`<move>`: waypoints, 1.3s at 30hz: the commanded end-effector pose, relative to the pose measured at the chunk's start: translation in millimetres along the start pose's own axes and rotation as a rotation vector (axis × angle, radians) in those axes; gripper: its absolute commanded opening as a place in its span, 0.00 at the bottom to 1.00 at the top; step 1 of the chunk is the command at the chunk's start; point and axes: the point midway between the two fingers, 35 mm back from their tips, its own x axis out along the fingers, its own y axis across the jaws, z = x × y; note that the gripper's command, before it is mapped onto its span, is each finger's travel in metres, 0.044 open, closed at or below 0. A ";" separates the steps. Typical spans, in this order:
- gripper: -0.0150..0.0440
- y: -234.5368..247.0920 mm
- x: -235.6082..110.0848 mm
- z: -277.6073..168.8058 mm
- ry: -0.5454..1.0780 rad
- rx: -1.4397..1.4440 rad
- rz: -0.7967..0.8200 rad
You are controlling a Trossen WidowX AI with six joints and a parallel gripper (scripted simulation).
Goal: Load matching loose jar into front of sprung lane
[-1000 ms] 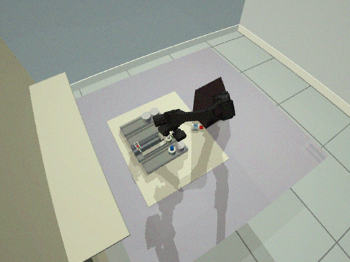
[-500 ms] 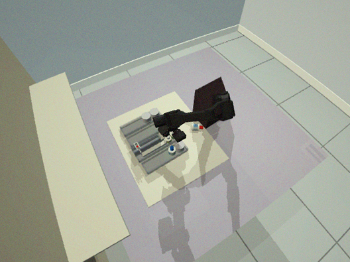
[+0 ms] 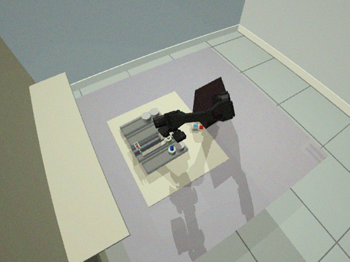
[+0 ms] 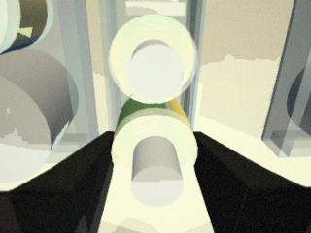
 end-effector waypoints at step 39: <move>0.25 1.7 12.0 2.6 -0.015 -0.011 0.009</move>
